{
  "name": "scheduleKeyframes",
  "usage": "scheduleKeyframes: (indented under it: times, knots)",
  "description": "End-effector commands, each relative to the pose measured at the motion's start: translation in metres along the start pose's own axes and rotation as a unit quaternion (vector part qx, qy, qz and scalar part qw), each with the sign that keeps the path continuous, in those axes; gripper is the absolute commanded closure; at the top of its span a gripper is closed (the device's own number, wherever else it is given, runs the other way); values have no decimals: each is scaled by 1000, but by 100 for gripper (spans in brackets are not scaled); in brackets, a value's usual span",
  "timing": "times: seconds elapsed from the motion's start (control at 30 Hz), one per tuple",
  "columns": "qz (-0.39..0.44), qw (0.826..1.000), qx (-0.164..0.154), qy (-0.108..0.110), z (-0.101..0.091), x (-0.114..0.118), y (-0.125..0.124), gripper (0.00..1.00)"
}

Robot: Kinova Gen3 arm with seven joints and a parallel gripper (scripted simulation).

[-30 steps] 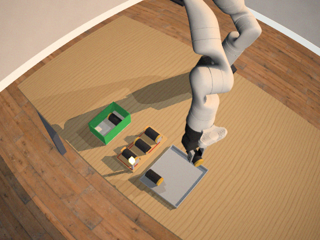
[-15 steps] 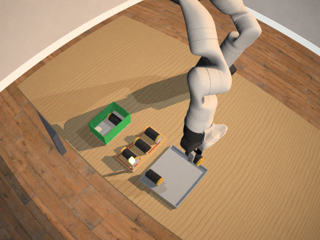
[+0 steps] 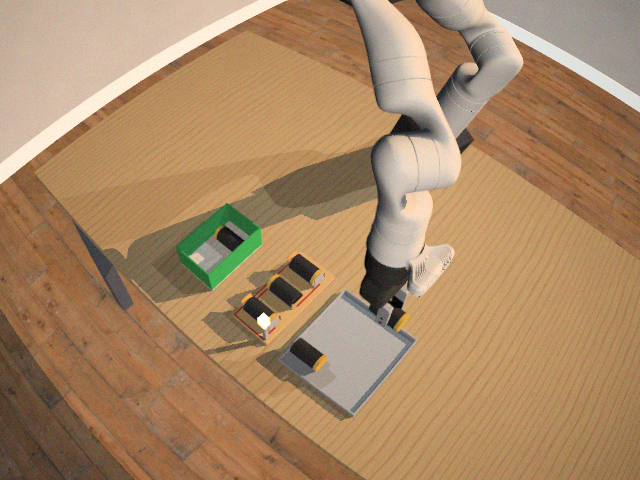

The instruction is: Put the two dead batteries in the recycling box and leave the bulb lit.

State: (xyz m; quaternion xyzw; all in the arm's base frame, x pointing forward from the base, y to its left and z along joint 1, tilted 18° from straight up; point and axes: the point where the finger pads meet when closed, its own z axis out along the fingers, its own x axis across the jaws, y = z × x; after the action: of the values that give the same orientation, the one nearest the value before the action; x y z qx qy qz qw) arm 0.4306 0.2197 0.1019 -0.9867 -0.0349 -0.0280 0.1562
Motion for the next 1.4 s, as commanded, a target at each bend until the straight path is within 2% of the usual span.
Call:
scheduleKeyframes:
  times: [0.0, 1.37]
  knots:
    - [-6, 1000, 1, 0, 0, 0, 0, 43]
    - [-29, 1000, 1, 0, 0, 2, 6, 43]
